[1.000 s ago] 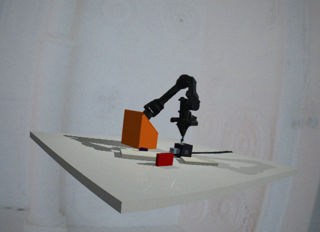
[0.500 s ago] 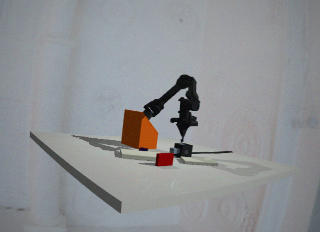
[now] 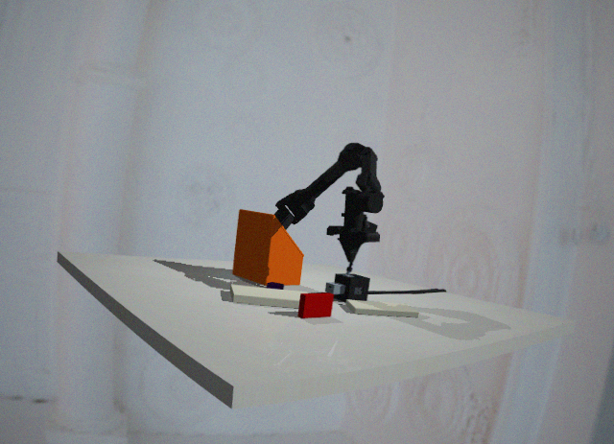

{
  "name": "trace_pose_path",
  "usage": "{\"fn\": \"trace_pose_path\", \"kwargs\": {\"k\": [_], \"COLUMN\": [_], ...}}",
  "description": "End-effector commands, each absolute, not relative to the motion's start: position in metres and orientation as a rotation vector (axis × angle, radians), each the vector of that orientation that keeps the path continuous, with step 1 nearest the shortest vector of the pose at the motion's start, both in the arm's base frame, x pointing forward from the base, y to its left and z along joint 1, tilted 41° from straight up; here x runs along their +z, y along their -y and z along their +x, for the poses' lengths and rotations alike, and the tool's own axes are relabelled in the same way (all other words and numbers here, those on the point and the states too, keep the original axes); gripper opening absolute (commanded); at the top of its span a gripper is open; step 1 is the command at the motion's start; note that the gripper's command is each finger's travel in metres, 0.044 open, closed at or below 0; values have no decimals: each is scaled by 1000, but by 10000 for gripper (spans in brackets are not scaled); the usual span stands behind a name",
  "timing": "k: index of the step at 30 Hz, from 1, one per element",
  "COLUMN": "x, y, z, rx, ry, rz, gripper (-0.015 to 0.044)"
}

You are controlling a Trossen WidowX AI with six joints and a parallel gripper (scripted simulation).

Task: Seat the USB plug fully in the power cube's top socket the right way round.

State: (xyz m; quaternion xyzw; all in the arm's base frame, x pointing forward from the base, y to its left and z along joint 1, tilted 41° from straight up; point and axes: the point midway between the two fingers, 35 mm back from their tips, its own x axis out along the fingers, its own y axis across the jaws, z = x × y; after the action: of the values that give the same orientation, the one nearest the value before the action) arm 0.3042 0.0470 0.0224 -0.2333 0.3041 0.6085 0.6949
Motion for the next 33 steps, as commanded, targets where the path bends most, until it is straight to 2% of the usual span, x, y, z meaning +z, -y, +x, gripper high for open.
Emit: {"fn": "trace_pose_path", "kwargs": {"k": [1,33], "x": [22,19], "y": [-48,-50], "z": [304,305], "rx": [1357,1357], "ry": [-677,-677], "rz": [-514,-513], "gripper": [0,0]}}
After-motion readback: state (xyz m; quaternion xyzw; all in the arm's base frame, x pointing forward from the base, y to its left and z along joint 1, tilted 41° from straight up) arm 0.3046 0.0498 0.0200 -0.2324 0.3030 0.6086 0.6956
